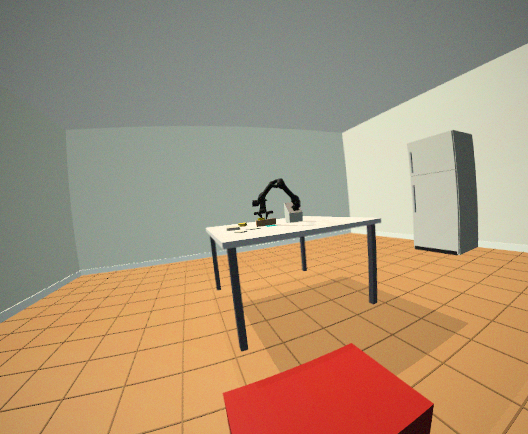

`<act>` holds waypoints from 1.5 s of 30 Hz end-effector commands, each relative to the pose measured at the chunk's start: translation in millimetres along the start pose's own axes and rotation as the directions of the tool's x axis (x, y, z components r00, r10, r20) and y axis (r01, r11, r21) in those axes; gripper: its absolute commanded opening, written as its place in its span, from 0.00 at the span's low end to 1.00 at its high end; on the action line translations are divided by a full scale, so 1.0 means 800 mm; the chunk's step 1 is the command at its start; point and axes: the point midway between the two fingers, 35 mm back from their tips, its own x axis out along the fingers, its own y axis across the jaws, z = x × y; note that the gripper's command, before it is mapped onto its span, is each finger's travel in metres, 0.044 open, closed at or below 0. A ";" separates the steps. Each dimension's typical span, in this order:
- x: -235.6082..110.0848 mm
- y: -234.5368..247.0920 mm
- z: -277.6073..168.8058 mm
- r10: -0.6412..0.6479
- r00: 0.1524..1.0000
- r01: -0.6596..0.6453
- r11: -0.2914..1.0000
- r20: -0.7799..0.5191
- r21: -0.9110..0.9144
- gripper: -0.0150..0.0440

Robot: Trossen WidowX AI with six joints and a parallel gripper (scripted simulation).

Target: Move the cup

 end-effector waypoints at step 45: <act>-0.097 0.000 -0.005 0.004 1.000 -0.004 1.000 0.000 0.011 0.25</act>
